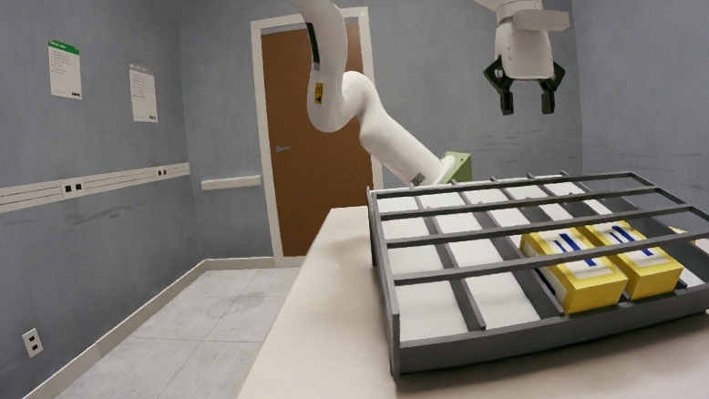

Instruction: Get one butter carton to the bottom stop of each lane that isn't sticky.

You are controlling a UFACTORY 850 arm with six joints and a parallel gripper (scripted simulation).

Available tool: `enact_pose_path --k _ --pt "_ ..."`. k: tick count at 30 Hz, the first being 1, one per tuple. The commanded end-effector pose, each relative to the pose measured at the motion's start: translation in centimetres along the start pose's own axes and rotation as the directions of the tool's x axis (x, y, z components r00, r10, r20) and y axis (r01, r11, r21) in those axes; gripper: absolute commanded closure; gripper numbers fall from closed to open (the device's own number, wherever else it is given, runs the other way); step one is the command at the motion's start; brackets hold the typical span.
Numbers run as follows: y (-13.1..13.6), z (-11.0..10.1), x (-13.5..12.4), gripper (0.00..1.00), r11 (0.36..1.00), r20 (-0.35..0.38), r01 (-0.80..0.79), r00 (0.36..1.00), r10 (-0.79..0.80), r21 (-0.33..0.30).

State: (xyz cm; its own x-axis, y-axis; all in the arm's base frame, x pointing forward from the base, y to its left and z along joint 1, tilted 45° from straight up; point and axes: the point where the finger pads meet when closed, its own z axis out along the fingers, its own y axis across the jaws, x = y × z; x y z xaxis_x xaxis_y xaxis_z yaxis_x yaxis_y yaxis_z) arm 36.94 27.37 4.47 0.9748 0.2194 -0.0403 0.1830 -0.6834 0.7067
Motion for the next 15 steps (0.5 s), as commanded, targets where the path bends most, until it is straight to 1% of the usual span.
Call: enact_pose_path --k 1,5,6,8,9,15 --pt "0.0 -0.1 0.1 0.10 1.000 -0.001 -0.001 1.000 0.001 0.001" --pt "0.0 -0.1 0.1 0.10 1.000 -0.001 -0.001 1.000 0.001 0.001" --pt "-6.5 -0.3 2.7 0.10 1.000 -0.001 -0.001 1.000 0.001 0.001" --pt "-6.6 -0.3 2.8 0.10 1.000 -0.001 -0.001 1.000 0.001 0.001" --pt "-7.2 -0.3 3.1 0.10 1.000 -0.001 -0.001 1.000 0.001 0.001" --pt "-14.4 -0.5 5.8 0.10 1.000 -0.001 -0.001 1.000 0.001 0.001"
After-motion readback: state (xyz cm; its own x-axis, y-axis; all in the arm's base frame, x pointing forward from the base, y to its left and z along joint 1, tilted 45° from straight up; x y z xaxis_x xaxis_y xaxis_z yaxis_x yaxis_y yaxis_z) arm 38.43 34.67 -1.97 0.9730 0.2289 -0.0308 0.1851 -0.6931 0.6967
